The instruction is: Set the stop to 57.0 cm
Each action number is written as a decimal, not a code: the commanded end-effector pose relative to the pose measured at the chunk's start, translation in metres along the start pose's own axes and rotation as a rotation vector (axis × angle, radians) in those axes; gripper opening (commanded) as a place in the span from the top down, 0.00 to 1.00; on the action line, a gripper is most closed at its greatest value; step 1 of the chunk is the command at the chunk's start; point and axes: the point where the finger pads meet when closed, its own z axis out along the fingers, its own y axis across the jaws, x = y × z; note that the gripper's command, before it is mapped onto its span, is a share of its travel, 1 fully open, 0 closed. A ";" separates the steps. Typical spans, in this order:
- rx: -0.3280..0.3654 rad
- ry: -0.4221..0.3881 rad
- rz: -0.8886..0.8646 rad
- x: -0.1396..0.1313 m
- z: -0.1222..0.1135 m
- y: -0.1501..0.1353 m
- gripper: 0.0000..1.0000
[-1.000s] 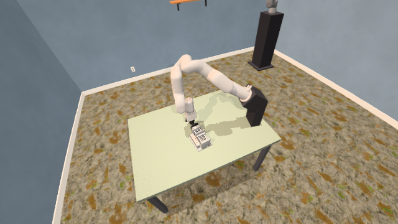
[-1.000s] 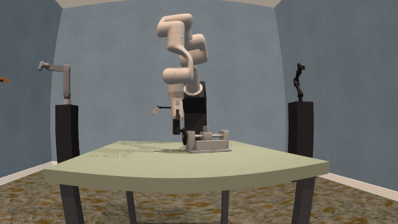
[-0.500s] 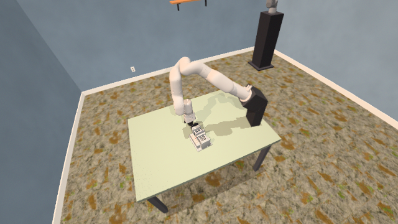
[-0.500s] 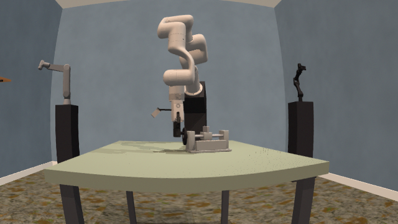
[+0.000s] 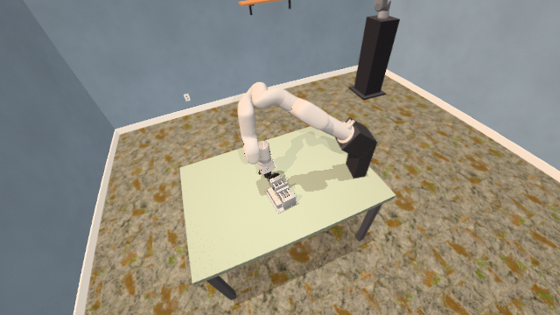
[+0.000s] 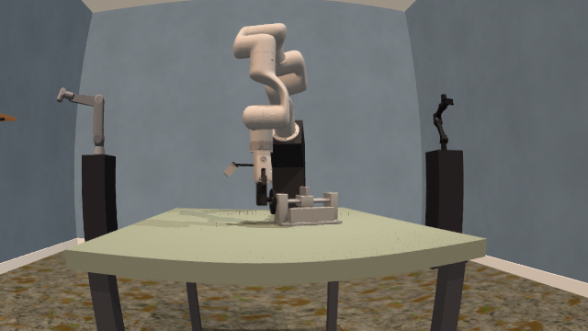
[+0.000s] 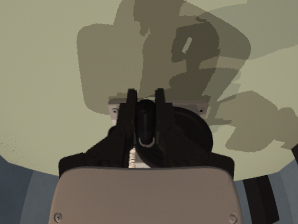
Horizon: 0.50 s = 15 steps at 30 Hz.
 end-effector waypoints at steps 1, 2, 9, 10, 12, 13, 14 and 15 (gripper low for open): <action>-0.001 -0.002 0.001 0.000 0.002 0.000 0.94; -0.001 -0.002 0.001 0.000 0.003 0.000 0.94; -0.001 -0.002 0.001 0.000 0.006 -0.001 0.94; -0.001 -0.002 0.001 0.000 0.007 -0.001 0.94; -0.001 -0.002 0.001 0.000 0.008 -0.001 0.94; -0.001 -0.002 0.001 0.000 0.008 -0.001 0.94; -0.001 -0.002 0.001 0.000 0.009 -0.001 0.94; -0.001 -0.002 0.000 0.000 0.009 -0.001 0.94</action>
